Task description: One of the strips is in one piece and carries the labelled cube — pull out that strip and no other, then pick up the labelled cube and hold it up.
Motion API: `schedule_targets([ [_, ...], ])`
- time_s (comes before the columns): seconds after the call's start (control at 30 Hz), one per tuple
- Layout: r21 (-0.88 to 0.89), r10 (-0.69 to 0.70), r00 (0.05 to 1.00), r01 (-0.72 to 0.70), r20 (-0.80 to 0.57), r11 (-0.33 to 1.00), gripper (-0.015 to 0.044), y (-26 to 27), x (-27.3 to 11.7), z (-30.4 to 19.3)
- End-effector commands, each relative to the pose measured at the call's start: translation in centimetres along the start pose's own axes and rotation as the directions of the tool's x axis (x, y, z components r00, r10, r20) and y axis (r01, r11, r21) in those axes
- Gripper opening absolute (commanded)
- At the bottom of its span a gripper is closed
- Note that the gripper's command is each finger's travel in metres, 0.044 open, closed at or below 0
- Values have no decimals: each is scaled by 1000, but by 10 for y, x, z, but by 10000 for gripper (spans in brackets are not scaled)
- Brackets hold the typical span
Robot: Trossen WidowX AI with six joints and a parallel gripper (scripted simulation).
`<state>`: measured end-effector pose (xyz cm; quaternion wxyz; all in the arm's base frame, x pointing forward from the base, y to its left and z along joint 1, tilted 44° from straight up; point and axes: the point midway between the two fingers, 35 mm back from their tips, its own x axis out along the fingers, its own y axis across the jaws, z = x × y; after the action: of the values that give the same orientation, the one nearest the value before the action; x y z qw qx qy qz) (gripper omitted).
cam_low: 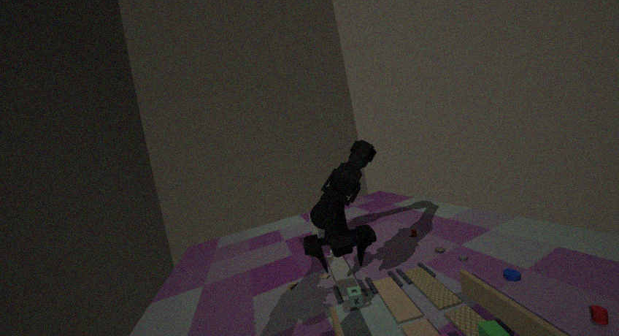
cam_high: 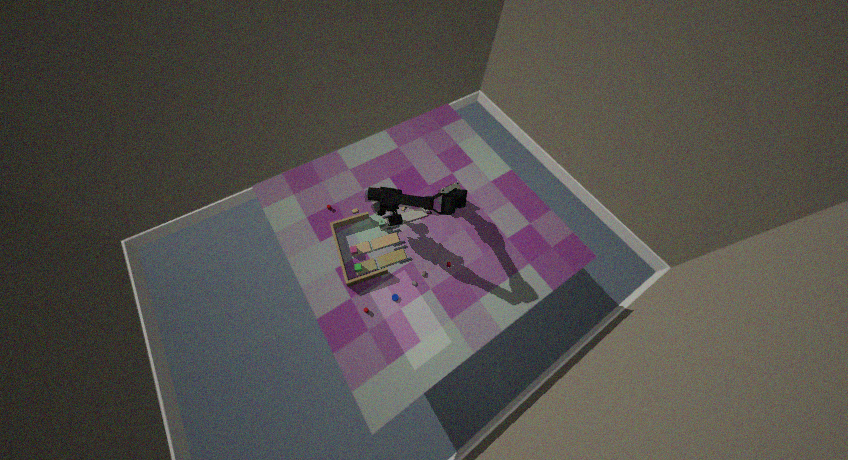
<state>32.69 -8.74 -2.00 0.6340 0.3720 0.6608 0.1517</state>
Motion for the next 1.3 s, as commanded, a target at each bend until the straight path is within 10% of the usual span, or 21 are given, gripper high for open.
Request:
schedule_targets([
  [0.0, 3, 3, 1000, -3, 2, 1000, 440, 2, -2, 15],
  [0.43, 1, 3, 1000, -3, 3, 1000, 440, 9, -8, 58],
  [0.7, 1, 3, 1000, -3, 4, 1000, 250, 9, 2, 59],
  [1.27, 1, 4, 1000, -4, 4, 1000, 250, 9, 30, 60],
])
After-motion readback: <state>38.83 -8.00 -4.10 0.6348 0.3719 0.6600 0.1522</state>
